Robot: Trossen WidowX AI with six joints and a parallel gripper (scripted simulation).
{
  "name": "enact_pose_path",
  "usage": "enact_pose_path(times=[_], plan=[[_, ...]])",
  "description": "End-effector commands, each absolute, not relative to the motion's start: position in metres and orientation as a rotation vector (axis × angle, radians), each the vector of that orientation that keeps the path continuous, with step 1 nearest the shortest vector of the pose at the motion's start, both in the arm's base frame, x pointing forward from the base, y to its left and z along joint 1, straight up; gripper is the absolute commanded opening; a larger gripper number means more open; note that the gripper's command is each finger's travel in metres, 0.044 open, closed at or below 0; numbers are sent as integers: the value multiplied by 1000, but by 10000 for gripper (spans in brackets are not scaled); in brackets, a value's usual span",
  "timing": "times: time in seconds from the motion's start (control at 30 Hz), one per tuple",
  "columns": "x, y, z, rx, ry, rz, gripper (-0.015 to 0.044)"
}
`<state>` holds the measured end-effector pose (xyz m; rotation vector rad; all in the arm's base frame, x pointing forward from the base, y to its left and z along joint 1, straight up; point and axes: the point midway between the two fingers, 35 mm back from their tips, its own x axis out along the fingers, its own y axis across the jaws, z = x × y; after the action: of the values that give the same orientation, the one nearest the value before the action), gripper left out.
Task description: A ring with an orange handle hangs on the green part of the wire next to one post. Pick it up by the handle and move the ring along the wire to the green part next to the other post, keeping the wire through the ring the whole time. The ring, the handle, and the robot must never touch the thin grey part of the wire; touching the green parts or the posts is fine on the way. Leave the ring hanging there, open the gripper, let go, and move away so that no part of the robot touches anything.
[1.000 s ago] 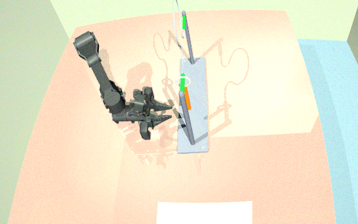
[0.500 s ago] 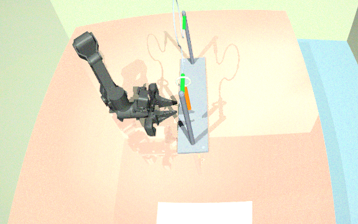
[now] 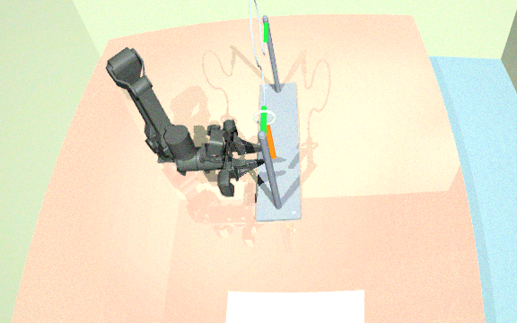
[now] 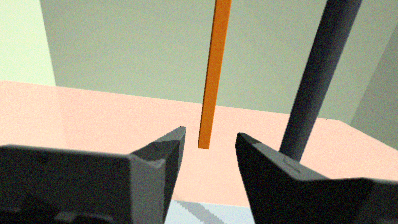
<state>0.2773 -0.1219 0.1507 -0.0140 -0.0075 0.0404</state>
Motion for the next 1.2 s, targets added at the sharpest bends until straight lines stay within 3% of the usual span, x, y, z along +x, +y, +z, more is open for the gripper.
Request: enact_pose_path(times=[0.0, 1.17], plan=[[283, -123, 152, -11, -11, 37, 160], [326, -117, 151, -11, -15, 37, 160]])
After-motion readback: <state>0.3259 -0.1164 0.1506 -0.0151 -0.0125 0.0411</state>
